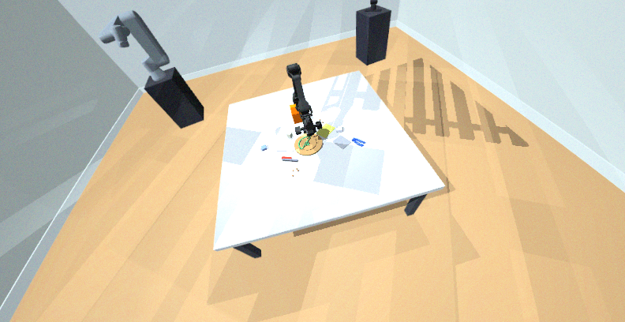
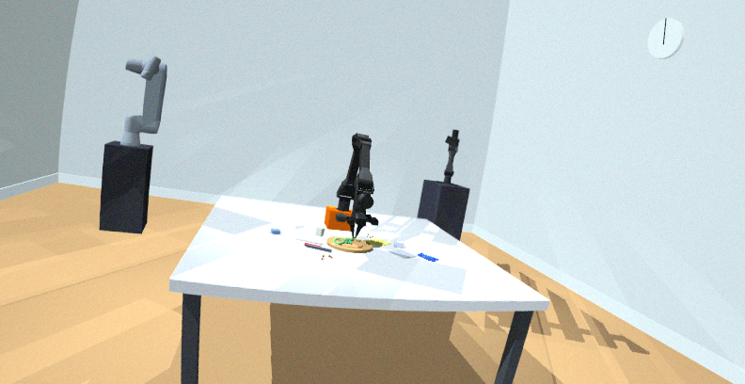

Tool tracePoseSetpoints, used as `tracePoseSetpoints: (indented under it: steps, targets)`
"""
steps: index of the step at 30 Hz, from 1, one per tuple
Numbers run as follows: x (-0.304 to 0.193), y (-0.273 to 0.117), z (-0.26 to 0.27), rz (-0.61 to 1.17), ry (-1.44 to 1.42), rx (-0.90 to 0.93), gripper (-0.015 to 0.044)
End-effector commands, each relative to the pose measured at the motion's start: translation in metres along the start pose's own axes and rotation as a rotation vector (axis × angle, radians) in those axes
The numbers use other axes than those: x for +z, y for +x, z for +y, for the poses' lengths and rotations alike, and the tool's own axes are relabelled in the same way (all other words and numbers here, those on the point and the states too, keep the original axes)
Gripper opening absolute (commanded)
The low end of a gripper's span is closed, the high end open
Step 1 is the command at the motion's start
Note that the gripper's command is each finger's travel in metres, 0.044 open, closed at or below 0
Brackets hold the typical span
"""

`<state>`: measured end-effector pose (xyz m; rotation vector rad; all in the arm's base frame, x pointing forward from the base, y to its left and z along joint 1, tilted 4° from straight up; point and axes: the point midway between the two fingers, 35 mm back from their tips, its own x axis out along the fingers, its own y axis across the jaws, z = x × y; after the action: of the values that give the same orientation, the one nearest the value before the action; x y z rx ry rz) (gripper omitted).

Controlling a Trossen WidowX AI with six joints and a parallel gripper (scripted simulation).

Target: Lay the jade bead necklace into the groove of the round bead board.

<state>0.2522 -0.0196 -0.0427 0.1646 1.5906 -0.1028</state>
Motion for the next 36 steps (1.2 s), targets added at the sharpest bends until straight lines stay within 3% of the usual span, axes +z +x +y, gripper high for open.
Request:
tracePoseSetpoints:
  steps: [1, 13, 30, 36]
  targets:
    - [-0.0042, 0.0007, 0.0017, 0.006, 0.007, 0.003, 0.0]
    - [-0.0044, 0.0087, 0.0017, 0.006, 0.007, 0.003, 0.0]
    - [-0.0023, 0.0016, 0.0013, 0.001, 0.004, 0.001, 0.044]
    - [-0.0023, 0.0007, 0.0013, 0.006, 0.007, 0.003, 0.044]
